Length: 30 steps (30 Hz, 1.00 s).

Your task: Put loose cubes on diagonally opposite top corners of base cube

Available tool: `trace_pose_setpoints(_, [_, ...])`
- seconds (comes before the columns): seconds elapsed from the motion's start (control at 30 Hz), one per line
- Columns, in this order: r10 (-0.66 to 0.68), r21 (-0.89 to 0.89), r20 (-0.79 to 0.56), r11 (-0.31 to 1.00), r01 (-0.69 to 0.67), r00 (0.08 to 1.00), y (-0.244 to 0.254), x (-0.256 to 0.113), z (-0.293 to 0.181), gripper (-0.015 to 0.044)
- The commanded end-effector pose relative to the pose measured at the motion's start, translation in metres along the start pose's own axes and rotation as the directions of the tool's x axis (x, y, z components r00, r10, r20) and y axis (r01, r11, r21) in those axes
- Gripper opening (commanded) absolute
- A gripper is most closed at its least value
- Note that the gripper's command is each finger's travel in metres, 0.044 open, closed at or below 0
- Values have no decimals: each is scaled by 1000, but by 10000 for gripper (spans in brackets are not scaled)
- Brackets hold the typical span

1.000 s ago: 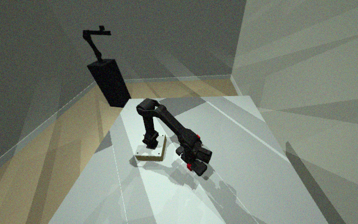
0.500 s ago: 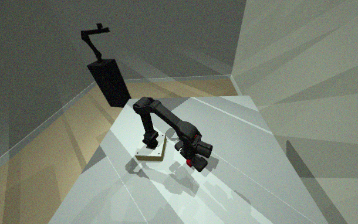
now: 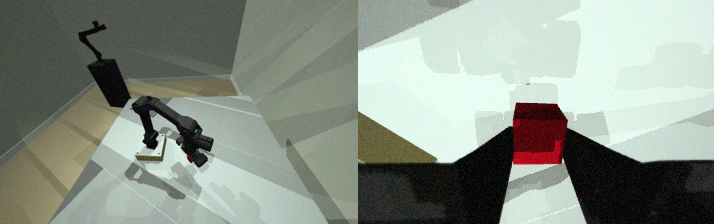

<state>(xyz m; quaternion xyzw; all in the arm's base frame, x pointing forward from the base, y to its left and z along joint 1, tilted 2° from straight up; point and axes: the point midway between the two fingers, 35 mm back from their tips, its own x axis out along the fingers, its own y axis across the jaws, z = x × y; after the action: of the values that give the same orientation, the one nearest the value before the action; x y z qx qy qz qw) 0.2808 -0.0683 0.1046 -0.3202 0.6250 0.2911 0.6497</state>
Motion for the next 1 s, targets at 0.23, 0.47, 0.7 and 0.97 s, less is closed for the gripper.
trace_pose_setpoints(0.23, [19, 164, 15, 986, -21, 1000, 21, 1, 30, 105])
trace_pose_setpoints(0.47, [23, 278, 17, 960, -27, 1000, 32, 1, 45, 105])
trace_pose_setpoints(0.7, [28, 389, 18, 921, -33, 999, 43, 2, 59, 105])
trace_pose_setpoints(0.97, [27, 519, 16, 854, -32, 999, 54, 3, 73, 105])
